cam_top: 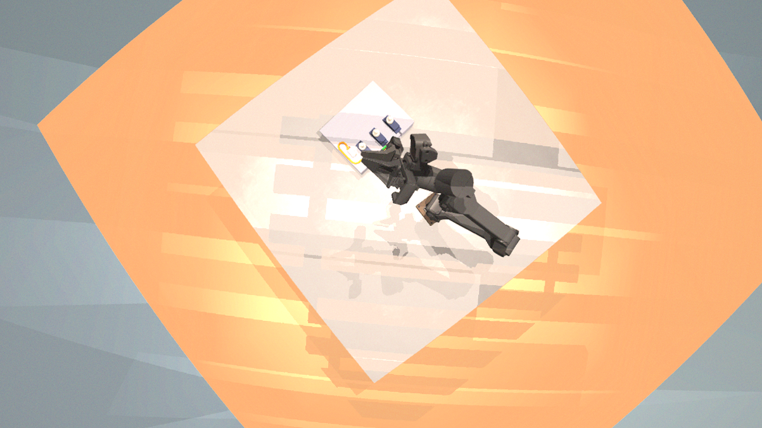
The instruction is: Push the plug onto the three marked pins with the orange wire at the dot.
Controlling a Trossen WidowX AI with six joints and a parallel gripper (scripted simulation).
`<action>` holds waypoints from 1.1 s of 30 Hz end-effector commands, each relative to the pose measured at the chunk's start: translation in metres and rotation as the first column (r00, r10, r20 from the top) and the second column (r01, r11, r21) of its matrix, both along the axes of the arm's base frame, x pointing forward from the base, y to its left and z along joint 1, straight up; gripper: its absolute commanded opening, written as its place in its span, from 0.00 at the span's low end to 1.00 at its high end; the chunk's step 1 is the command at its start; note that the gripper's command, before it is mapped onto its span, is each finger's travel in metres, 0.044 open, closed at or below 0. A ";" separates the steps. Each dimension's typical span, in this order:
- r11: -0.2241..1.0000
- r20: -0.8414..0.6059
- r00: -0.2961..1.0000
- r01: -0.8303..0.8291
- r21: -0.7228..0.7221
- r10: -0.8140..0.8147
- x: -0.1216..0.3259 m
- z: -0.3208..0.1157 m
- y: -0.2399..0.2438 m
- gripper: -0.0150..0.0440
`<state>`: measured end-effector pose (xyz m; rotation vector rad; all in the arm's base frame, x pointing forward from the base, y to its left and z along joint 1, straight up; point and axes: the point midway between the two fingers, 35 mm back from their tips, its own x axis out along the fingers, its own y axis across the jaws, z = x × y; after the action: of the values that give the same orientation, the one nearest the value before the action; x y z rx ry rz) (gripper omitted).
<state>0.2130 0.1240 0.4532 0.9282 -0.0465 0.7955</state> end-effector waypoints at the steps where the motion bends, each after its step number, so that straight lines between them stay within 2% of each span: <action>1: 0.990 0.024 0.993 0.114 -0.078 -0.113 0.018 -0.014 -0.010 0.45; 8: 0.933 0.079 0.958 0.288 -0.214 -0.277 0.043 -0.035 -0.029 0.45; 15: 0.827 0.143 0.898 0.439 -0.351 -0.416 0.064 -0.057 -0.052 0.45; 24: 0.624 0.235 0.802 0.581 -0.523 -0.550 0.085 -0.087 -0.085 0.45; 33: 0.368 0.331 0.707 0.641 -0.673 -0.625 0.100 -0.119 -0.120 0.45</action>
<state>0.3078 0.0176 0.3480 0.1091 -0.1058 0.0840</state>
